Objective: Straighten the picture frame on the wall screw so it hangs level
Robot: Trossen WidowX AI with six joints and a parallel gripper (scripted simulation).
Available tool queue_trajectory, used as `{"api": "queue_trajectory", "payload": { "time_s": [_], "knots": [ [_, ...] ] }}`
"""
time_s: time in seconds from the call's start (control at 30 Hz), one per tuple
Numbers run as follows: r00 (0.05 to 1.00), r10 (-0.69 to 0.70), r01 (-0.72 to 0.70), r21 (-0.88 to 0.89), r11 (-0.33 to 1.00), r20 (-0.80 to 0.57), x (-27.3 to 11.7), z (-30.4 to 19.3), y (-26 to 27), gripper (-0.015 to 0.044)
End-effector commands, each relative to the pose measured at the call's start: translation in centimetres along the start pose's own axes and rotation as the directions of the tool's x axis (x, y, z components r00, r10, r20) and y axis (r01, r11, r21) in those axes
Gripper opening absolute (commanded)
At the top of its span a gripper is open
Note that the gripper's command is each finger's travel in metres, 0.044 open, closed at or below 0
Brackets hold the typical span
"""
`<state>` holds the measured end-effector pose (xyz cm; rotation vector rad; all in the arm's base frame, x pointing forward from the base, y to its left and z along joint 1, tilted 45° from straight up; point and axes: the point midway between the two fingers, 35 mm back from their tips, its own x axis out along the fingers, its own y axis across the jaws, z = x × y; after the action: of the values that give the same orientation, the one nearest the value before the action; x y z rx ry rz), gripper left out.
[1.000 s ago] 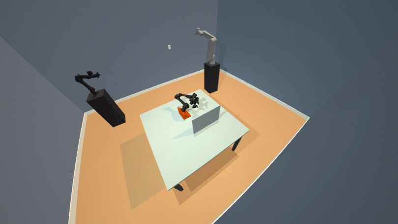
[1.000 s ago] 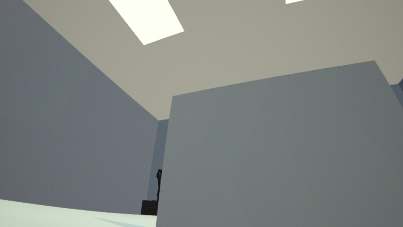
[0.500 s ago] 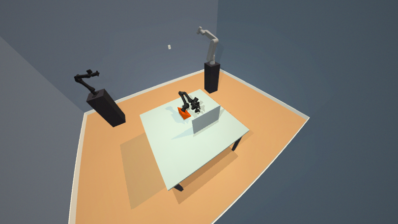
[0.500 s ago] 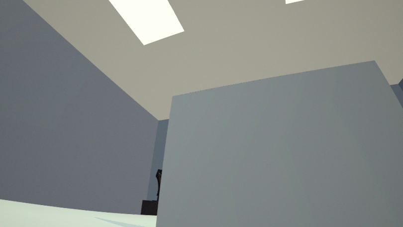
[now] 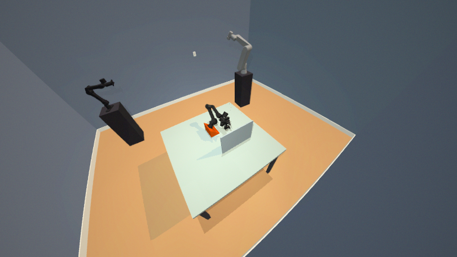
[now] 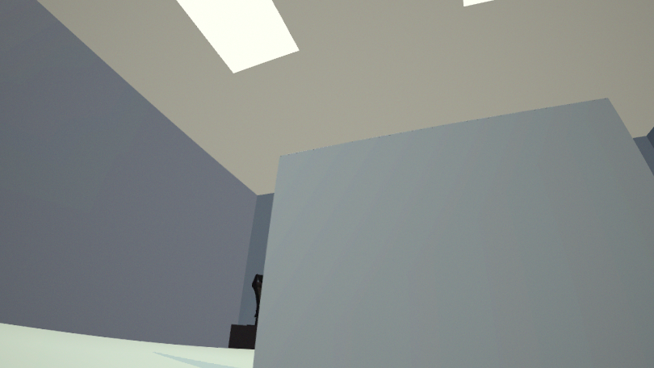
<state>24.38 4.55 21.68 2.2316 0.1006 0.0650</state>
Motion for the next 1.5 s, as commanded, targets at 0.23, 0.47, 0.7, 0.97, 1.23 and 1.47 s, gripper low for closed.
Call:
{"api": "queue_trajectory", "payload": {
  "time_s": [0.23,0.47,0.7,0.97,1.23,1.47],
  "knots": [
    [1.0,0.004,-0.004,0.006,1.0,0.002,3.7,-0.5,0.5,0.026],
    [1.0,0.006,-0.006,0.005,1.0,0.001,8.0,0.0,0.1,0.026],
    [1.0,0.006,-0.006,0.005,1.0,0.001,8.1,0.0,0.1,0.026],
    [1.0,0.006,-0.006,0.005,1.0,0.001,8.1,0.0,0.1,0.026],
    [1.0,0.006,-0.006,0.005,1.0,0.0,9.1,0.0,0.2,0.026],
    [1.0,0.007,-0.007,0.005,1.0,0.0,10.2,-0.1,0.2,0.026]
  ]
}}
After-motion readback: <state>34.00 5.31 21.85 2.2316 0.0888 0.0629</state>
